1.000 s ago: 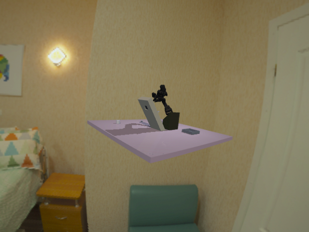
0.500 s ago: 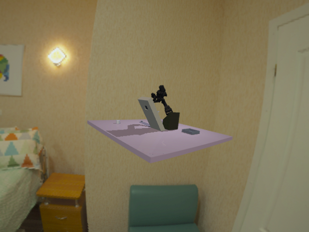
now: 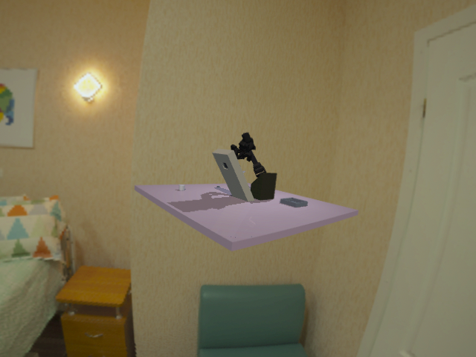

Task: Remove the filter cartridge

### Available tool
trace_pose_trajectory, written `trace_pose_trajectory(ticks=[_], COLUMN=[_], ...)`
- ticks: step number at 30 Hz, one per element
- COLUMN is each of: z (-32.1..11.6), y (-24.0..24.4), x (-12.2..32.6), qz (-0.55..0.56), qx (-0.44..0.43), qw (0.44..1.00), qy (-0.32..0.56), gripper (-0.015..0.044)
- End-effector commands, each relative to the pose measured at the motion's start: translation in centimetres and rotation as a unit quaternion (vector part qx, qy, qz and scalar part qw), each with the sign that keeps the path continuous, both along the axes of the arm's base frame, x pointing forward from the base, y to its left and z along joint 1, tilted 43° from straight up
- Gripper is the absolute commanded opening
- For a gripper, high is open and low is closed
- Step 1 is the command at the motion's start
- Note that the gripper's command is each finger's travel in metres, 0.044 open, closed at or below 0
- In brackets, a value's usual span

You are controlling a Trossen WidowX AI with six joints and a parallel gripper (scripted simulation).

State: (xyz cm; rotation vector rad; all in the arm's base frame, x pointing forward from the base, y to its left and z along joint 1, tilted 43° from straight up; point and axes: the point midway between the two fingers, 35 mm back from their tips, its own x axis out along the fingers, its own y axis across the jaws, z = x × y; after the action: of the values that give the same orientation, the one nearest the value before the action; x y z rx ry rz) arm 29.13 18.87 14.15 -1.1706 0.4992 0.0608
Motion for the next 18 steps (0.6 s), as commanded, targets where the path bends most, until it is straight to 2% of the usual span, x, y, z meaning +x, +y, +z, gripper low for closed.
trace_pose_trajectory(ticks=[1, 18], z=[-0.7, -1.3], y=[-0.4, -0.8], x=[0.5, 1.6], qz=[0.002, 0.003], qx=[-0.006, -0.007], qw=[1.000, 1.000], qy=[0.005, 0.002], gripper=[0.0091, 0.0091])
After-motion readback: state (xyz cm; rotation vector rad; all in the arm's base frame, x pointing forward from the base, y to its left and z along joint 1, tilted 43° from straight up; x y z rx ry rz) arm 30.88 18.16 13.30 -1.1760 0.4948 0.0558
